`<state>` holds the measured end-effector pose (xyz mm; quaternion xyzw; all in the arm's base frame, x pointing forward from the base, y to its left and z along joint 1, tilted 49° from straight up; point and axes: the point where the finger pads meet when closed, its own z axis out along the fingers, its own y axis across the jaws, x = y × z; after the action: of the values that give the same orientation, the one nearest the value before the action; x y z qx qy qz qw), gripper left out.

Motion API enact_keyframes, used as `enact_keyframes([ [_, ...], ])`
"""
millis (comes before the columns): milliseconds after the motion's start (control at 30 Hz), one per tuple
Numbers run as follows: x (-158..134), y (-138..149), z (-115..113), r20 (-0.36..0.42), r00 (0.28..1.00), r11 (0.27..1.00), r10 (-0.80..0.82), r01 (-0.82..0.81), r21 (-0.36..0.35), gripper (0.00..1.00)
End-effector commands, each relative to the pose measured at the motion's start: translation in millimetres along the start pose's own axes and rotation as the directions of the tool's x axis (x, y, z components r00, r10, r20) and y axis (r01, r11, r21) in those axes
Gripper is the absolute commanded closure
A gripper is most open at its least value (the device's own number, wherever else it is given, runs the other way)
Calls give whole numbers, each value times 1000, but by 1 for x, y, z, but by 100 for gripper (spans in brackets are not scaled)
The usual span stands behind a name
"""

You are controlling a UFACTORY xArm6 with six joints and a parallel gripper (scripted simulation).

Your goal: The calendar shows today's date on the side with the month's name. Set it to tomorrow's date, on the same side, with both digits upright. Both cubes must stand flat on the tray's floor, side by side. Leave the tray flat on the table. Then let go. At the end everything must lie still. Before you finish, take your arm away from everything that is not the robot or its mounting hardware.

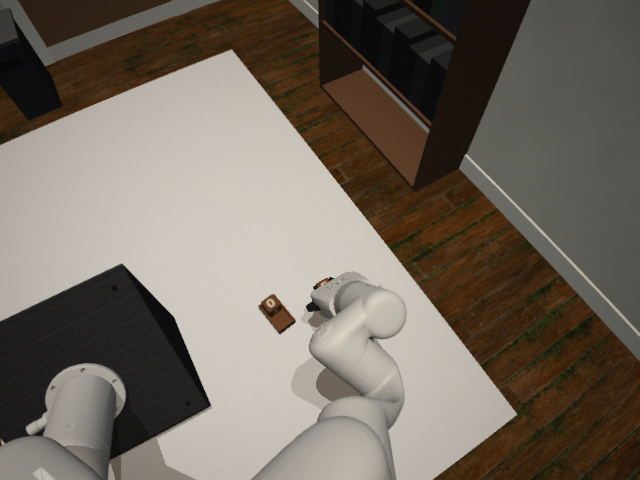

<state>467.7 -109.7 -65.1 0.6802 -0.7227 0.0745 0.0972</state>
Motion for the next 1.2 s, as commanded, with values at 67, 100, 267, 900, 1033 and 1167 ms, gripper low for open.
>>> enact_keyframes([
  [67,-1,-1,-1,0,1000,1000,-1,1,3,73],
  [100,-1,-1,-1,0,1000,1000,-1,1,3,73],
  [267,-1,-1,-1,0,1000,1000,-1,1,3,73],
  [900,-1,-1,-1,0,1000,1000,-1,1,3,65],
  [1033,-1,-1,-1,0,1000,1000,-1,1,3,61],
  [1167,-1,-1,-1,0,1000,1000,-1,1,3,57],
])
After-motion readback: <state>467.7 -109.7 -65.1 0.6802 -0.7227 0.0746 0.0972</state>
